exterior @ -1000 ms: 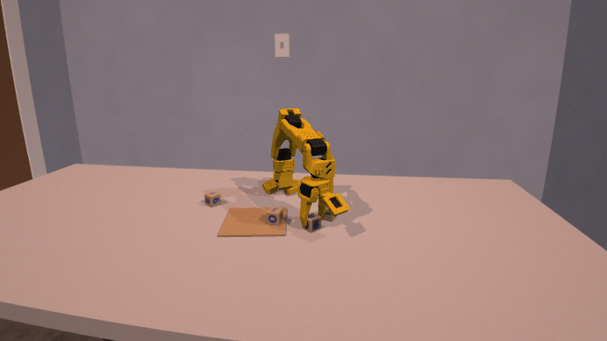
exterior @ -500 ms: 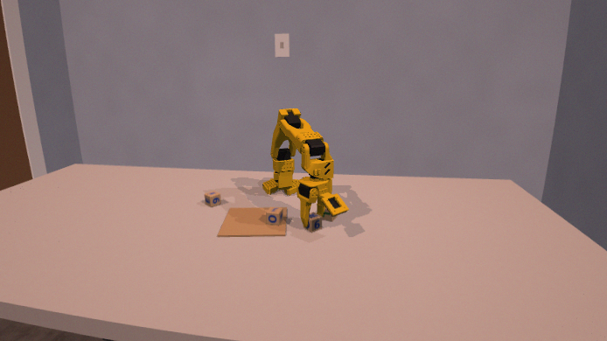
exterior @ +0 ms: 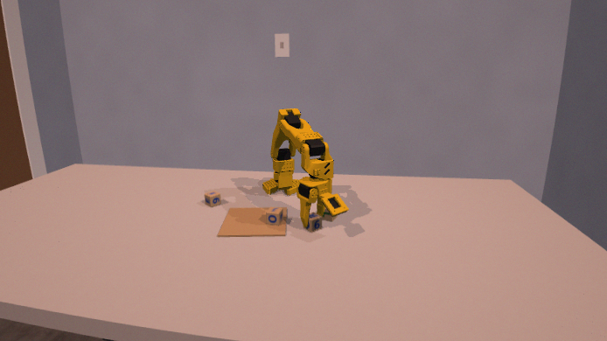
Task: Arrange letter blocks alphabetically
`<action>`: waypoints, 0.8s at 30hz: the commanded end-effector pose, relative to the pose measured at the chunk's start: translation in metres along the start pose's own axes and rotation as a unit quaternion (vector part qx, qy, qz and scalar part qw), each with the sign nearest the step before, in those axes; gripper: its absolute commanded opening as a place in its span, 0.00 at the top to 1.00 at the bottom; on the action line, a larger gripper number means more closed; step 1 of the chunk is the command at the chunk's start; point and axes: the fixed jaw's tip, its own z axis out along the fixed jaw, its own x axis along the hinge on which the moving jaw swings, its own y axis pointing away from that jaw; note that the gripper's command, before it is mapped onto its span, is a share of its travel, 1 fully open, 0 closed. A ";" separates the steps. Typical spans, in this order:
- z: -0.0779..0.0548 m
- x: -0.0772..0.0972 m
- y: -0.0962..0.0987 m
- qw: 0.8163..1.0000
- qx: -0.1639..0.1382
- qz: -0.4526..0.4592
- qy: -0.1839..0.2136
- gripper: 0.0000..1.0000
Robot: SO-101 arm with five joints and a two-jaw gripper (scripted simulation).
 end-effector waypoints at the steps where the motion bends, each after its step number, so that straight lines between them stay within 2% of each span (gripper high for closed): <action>1: -0.016 -0.011 -0.004 0.999 0.010 0.000 -0.040 0.97; 4: -0.016 -0.011 -0.004 0.999 0.010 0.000 -0.040 1.00; 13: -0.017 -0.011 -0.004 0.999 0.010 0.000 -0.040 1.00; 24: -0.041 -0.011 -0.003 0.999 0.011 0.000 -0.043 1.00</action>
